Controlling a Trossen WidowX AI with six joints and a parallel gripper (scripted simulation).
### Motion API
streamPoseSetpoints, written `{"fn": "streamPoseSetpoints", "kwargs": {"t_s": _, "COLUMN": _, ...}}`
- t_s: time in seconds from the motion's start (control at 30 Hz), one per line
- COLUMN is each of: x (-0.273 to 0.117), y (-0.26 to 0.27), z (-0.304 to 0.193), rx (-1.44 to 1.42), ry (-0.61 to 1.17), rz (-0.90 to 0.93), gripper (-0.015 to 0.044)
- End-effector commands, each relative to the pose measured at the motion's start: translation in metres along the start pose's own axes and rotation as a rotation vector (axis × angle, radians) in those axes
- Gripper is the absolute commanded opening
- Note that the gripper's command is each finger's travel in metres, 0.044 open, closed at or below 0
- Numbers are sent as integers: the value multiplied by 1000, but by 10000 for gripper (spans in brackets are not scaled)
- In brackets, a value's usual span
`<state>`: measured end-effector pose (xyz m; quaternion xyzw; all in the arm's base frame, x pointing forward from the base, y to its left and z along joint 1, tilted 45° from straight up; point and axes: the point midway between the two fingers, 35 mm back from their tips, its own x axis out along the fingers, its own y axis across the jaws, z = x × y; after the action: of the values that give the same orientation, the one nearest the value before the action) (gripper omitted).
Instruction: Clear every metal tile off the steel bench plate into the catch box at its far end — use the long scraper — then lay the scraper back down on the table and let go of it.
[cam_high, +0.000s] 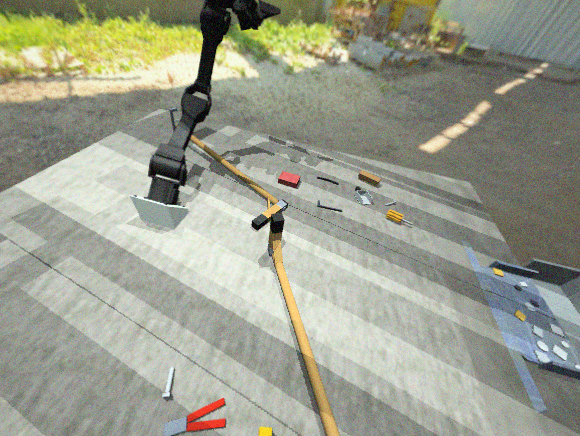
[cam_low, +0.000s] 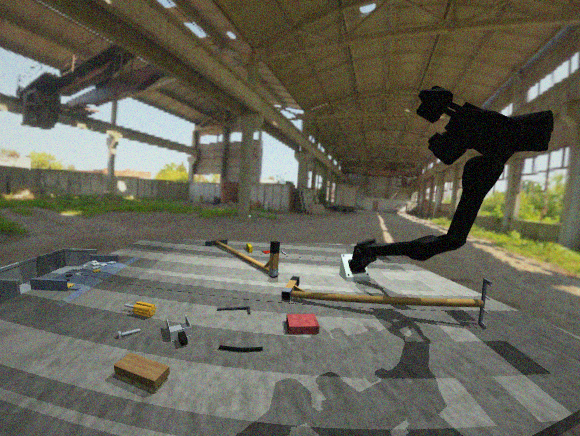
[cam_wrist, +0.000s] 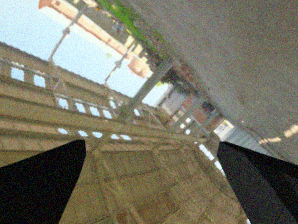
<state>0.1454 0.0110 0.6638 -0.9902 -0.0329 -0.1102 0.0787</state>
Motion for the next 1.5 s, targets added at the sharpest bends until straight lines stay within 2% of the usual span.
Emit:
{"fn": "streamPoseSetpoints", "kwargs": {"t_s": 0.0, "x": 0, "y": 0, "z": 0, "rx": 0, "ry": 1, "rz": 0, "gripper": 426}}
{"fn": "streamPoseSetpoints", "kwargs": {"t_s": 0.03, "x": 0, "y": 1, "z": -1, "rx": 1, "ry": 3, "rz": 0, "gripper": 440}}
{"fn": "streamPoseSetpoints", "kwargs": {"t_s": 0.7, "x": 9, "y": 30, "z": -39, "rx": 18, "ry": 88, "rz": -12, "gripper": 440}}
{"fn": "streamPoseSetpoints", "kwargs": {"t_s": 1.47, "x": 5, "y": 35, "z": -57, "rx": -78, "ry": 130, "rz": -26, "gripper": 440}}
